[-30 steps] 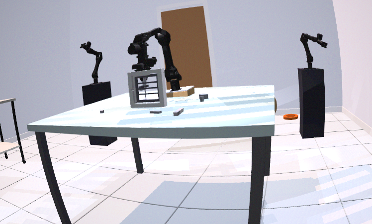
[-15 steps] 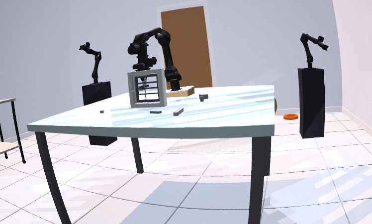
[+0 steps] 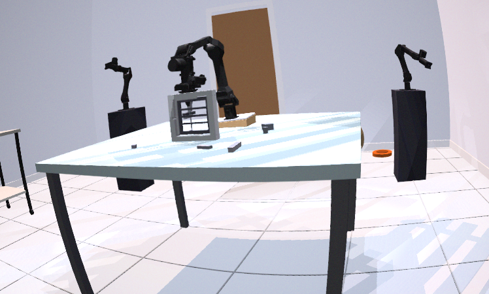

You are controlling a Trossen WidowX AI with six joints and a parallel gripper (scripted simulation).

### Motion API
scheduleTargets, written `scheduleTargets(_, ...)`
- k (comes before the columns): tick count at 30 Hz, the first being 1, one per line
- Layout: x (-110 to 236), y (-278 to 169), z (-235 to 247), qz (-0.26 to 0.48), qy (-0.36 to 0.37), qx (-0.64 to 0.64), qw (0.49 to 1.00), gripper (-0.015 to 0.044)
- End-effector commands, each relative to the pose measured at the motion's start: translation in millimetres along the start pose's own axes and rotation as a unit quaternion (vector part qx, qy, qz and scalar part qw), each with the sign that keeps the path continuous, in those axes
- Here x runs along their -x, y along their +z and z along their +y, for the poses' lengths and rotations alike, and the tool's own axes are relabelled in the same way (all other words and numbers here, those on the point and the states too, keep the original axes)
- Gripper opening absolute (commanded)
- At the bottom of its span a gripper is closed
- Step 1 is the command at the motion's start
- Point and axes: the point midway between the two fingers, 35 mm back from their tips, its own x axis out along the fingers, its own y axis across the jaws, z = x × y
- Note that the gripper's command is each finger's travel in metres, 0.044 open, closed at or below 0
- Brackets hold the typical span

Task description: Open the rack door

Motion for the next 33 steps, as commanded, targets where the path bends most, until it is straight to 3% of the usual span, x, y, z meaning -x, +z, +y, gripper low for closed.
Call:
scheduleTargets(1, 0.0, 0.5, 0.1, -0.001, 0.0, 0.002, 1.0, 0.01)
scheduleTargets(15, 0.0, 0.5, 0.1, -0.001, 0.0, 0.002, 1.0, 0.0008)
scheduleTargets(33, 0.0, 7.7, 10.2, -0.002, 0.001, -0.146, 0.989, 0.0008)
